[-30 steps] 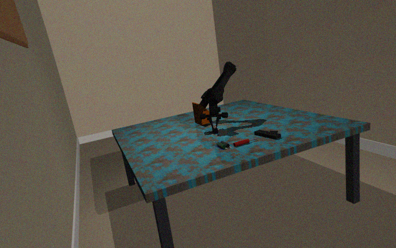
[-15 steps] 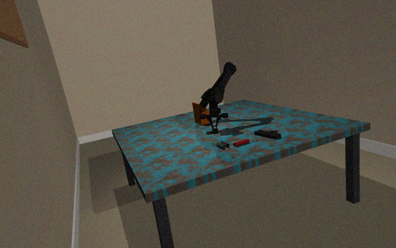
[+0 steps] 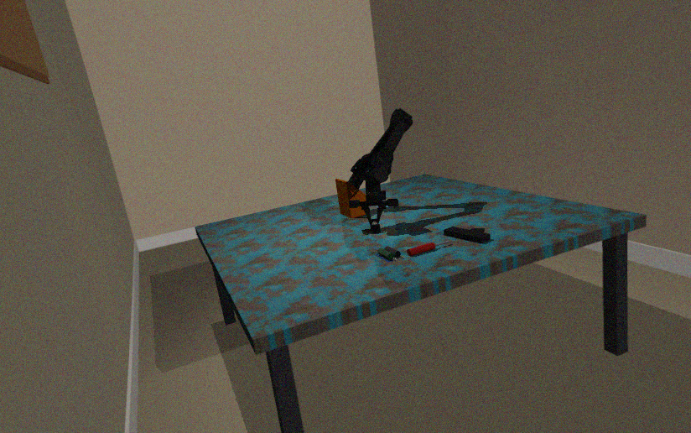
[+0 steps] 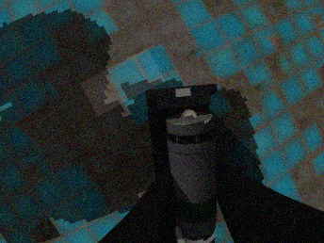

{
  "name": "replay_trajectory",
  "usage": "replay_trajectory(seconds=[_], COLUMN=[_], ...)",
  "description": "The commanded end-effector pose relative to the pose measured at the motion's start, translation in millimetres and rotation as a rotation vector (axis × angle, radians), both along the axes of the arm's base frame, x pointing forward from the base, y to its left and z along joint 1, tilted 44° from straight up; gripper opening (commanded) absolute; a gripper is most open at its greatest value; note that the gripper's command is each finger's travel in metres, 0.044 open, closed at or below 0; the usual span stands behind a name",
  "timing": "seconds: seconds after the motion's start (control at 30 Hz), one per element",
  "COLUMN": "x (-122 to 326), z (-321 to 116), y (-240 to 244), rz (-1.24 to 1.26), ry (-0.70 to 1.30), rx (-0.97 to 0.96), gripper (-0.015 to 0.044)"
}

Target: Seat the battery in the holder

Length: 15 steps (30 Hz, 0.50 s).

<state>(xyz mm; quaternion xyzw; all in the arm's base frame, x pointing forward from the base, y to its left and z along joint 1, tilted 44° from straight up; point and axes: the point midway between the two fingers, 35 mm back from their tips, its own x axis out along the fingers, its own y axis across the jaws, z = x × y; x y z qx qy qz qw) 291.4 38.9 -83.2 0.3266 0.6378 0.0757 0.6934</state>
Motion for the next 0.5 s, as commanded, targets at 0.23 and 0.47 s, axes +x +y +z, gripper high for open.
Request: replay_trajectory(seconds=[0.23,0.47], x=[-4.8,-4.2], z=[-4.4,-4.1], y=[2.4,3.3], rz=[0.043,0.068], ry=[0.069,0.097], rx=[0.021,0.031], gripper=[0.0067,0.0067])
